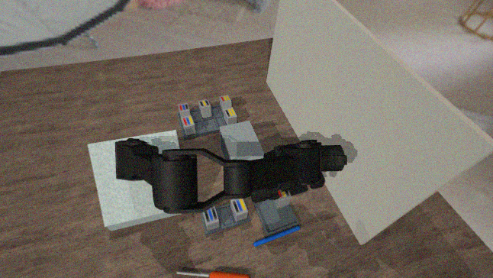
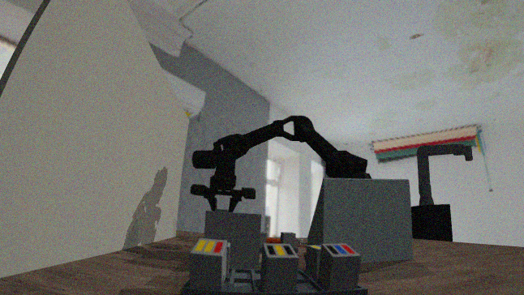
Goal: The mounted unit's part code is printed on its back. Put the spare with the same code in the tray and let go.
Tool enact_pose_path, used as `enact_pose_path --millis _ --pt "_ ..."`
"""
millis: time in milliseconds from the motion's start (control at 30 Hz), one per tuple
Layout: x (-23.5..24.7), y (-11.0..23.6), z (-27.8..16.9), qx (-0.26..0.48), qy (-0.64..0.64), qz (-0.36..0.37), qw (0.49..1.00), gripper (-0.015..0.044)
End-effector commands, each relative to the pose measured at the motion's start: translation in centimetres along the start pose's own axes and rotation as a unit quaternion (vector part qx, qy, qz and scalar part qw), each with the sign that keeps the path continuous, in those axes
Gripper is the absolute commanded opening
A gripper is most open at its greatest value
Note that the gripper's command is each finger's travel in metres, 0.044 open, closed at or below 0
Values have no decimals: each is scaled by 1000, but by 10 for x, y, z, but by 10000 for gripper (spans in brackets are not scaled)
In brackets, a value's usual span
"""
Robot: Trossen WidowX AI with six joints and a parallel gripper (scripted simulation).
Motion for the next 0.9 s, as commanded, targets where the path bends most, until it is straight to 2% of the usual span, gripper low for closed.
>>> enact_pose_path --millis 0,867 --pt "1 -6 1 -2 4 1 1000 0" --pt "5 -34 0 0 4 1 1000 0"
Point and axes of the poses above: the point midway between the two fingers, 35 mm back from their tips, its own y axis back along the fingers, its own x axis across the jaws, z = x × y, the point moved 7 cm from there along y, back along the fingers, and after that the axes turned 7 degrees about -y, right-handed, at the moved point
